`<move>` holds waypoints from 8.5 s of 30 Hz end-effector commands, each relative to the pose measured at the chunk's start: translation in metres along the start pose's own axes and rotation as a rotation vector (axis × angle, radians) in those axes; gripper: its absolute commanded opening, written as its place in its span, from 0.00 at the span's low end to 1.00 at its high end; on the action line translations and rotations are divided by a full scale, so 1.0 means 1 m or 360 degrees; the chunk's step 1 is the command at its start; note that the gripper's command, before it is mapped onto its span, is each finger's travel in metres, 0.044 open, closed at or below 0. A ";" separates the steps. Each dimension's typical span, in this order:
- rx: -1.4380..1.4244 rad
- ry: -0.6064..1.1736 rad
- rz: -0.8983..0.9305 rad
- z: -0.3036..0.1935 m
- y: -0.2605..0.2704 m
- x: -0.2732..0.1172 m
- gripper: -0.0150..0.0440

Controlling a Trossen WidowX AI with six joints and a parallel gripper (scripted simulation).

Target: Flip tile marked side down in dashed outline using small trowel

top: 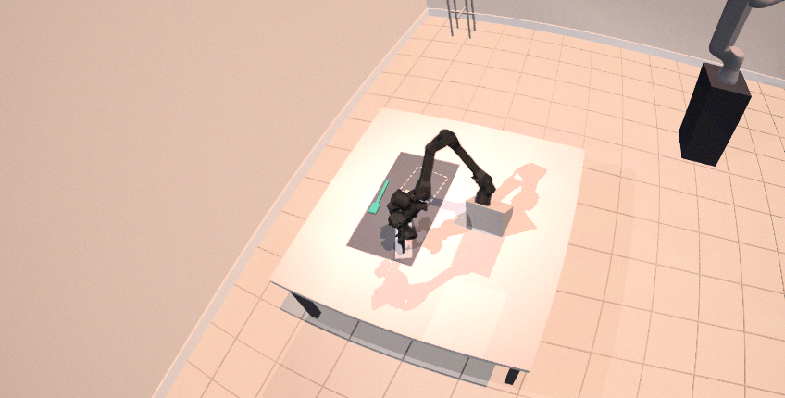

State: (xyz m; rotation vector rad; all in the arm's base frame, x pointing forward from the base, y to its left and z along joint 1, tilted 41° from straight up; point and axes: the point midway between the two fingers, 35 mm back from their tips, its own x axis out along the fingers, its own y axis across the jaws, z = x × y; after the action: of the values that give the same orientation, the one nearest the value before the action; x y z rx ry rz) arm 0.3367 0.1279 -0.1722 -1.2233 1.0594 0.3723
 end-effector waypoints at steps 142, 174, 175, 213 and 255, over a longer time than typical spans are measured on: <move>-0.0988 0.0336 -0.0606 -0.033 -0.096 0.017 0.25; -0.0874 0.0395 -0.0653 -0.053 -0.102 0.048 0.25; -0.0874 0.0395 -0.0653 -0.054 -0.101 0.049 0.25; -0.0879 0.0399 -0.0651 -0.098 -0.124 0.035 0.25; -0.0984 0.0530 -0.0667 -0.104 -0.169 -0.038 0.25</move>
State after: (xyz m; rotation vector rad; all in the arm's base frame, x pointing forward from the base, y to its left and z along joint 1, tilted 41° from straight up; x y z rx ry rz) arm 0.3941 -0.0117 -0.0509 -2.0717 0.9734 0.1761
